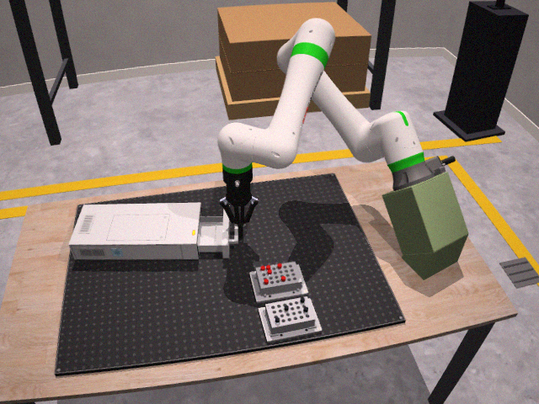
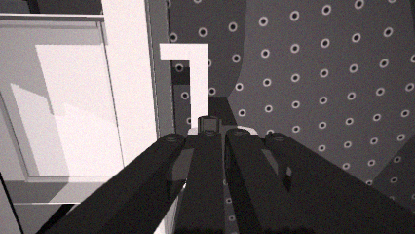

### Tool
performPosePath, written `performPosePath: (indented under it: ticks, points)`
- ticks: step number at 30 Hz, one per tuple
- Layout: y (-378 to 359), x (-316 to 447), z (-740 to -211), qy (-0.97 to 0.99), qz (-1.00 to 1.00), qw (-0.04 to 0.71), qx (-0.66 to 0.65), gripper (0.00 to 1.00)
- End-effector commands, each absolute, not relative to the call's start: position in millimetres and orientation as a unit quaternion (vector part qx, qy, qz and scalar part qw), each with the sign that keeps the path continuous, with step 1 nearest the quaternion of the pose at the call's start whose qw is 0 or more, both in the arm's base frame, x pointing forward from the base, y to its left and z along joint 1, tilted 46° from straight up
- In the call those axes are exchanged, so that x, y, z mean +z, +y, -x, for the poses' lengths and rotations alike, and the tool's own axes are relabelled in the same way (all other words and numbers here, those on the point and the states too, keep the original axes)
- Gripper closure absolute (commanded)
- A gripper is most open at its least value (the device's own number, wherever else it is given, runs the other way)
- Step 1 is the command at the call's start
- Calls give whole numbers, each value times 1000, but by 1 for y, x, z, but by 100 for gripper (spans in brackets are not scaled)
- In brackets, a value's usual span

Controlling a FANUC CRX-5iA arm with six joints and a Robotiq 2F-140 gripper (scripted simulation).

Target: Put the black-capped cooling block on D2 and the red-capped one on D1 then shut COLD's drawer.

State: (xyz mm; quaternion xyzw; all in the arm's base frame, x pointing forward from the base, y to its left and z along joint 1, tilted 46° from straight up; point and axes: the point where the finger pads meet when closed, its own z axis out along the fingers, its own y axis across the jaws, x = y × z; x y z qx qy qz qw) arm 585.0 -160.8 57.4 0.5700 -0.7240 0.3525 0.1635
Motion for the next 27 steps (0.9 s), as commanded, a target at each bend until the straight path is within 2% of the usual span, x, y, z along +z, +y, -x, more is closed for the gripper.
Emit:
performPosePath:
  ticks: [1,27]
  points:
    - [-161,60,-590,-724,-570,163,353,90]
    - [-163,69,-618,-724,-570,163,353,90]
